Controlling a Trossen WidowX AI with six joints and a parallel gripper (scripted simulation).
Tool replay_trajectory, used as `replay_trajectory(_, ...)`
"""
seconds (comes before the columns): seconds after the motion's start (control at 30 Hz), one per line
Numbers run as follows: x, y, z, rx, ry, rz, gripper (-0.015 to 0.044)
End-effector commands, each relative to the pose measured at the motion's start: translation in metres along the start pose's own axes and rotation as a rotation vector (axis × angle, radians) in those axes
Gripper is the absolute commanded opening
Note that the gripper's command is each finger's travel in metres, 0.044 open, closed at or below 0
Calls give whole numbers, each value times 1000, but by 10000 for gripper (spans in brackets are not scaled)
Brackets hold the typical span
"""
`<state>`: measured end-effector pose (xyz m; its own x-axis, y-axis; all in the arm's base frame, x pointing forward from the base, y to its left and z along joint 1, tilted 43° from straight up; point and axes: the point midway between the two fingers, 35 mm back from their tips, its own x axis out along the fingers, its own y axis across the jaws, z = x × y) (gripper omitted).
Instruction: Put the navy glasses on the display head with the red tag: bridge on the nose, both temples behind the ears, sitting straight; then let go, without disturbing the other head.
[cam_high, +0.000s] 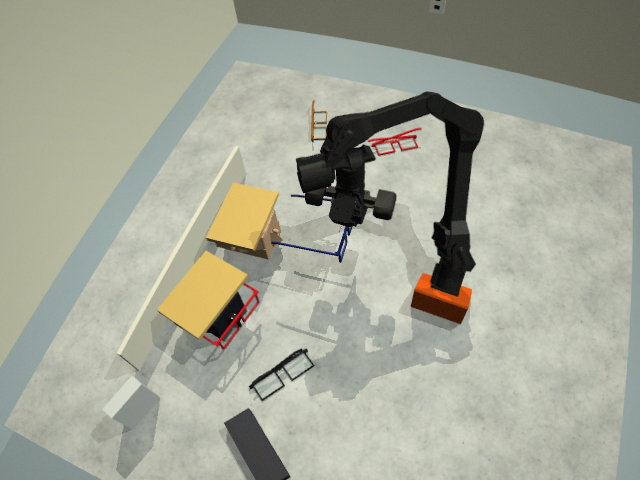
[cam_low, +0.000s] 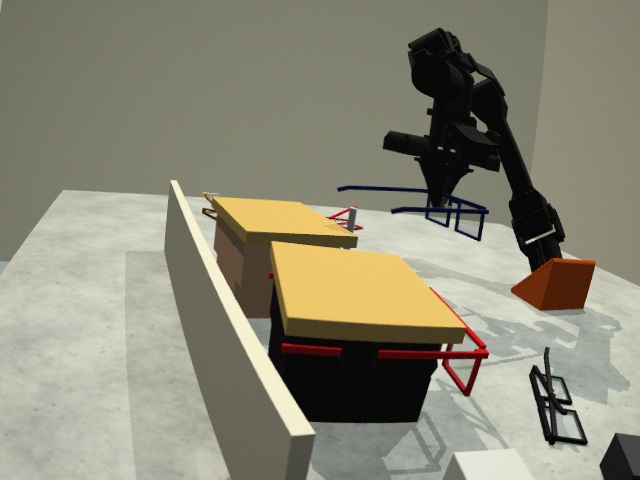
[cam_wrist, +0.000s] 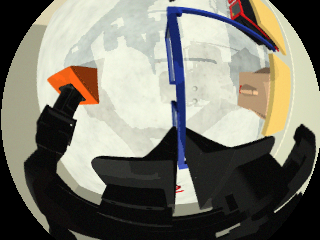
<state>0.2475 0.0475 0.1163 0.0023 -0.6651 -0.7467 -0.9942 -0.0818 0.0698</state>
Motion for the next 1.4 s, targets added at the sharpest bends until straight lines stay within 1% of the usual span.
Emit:
replay_trajectory(0.0,3,-1,1,14,19,-8,0)
replay_trajectory(0.33,13,0,2,12,33,-97,0)
replay_trajectory(0.73,27,0,0,14,13,-40,0)
replay_trajectory(1.37,49,0,0,14,23,-58,0)
